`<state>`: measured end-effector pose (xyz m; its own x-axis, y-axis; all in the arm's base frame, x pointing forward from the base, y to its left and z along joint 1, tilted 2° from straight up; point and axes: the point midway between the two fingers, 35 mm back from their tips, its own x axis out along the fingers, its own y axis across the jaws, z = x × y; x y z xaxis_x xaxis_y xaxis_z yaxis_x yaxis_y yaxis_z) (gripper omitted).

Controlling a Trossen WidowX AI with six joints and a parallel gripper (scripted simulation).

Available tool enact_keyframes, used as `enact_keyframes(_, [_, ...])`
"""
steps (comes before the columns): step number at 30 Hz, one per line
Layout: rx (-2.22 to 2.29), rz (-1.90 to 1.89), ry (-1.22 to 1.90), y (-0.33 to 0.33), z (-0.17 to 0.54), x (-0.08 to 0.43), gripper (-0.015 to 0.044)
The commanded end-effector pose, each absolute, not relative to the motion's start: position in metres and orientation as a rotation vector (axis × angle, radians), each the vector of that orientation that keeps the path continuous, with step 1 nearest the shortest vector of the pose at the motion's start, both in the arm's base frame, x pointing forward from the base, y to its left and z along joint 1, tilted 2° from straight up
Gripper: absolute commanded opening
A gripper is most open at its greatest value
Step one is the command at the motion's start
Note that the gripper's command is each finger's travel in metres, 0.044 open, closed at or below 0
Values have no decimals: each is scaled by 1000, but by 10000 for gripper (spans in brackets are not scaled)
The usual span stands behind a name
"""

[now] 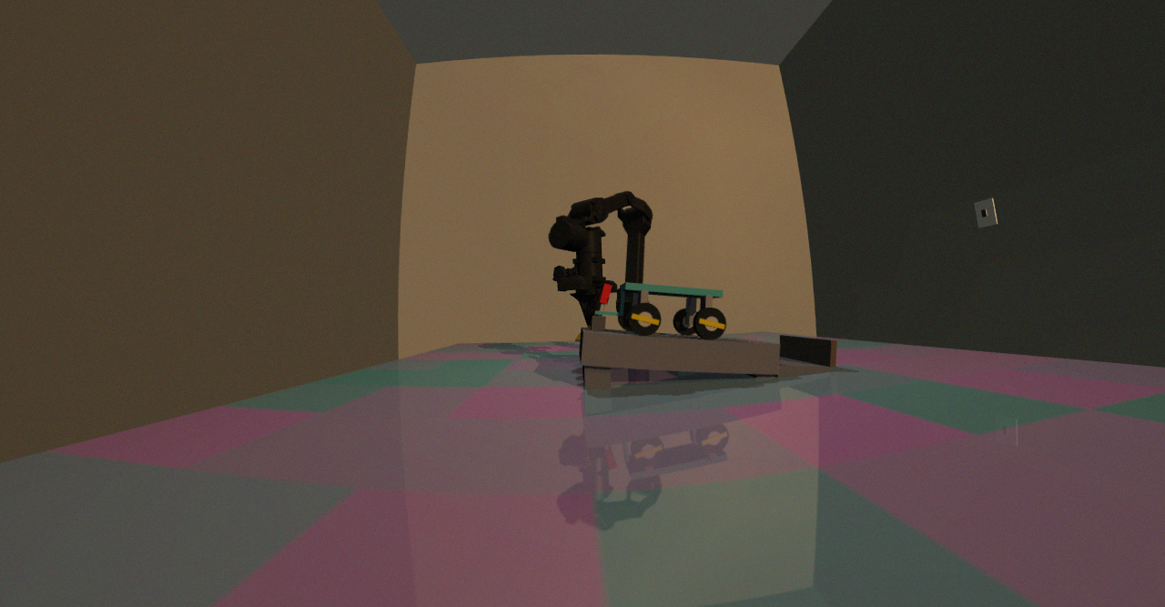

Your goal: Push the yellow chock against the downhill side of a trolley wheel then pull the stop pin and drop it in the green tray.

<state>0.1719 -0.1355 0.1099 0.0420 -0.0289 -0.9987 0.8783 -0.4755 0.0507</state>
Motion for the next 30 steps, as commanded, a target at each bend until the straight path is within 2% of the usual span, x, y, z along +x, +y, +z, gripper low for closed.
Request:
enact_keyframes(1, [1573, -1526, 882, -135, 124, 172, 0])
enact_keyframes(22, [1573, -1526, 882, -133, 192, 171, 0])
enact_keyframes(30, [1556, -1511, 896, -133, 195, 171, 0])
